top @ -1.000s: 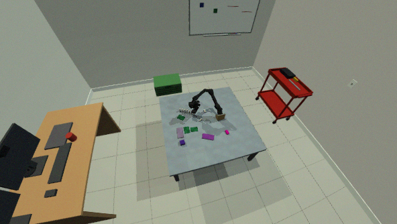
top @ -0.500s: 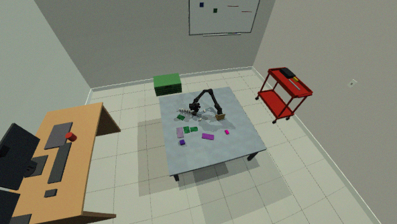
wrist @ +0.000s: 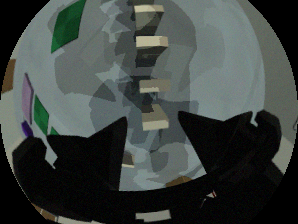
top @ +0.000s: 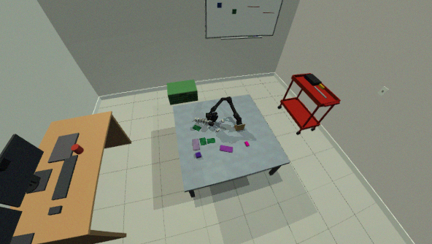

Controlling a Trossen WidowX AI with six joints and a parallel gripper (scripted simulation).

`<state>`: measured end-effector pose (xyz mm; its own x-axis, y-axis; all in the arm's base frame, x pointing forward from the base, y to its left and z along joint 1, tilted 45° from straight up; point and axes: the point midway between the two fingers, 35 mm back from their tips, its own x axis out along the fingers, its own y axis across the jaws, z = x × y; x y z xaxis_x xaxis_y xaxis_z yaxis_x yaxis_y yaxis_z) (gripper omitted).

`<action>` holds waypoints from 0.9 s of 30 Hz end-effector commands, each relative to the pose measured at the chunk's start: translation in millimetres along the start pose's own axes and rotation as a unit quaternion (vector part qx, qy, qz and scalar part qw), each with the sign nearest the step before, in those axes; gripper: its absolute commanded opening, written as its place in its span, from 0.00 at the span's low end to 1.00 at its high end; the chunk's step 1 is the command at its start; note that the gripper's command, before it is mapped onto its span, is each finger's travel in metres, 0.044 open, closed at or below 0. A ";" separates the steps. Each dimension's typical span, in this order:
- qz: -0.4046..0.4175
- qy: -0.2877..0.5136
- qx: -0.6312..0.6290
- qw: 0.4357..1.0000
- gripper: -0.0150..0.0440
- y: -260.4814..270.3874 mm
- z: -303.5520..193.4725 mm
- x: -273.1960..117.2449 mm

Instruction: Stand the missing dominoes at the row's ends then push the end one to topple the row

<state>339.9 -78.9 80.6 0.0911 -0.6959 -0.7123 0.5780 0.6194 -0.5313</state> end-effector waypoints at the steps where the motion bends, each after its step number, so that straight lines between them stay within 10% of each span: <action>1: -0.001 -0.001 -0.002 1.000 0.93 -0.4 0.3 0.2; 7: 0.000 -0.001 -0.002 1.000 1.00 1.4 1.5 -8.6; 16: 0.002 0.002 -0.001 1.000 1.00 1.4 -0.3 -128.5; 27: 0.004 0.006 0.156 0.988 1.00 -64.8 -15.0 -103.1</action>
<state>301.5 -19.9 177.4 0.0892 -0.6857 -0.7224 0.7163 0.5482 -0.4319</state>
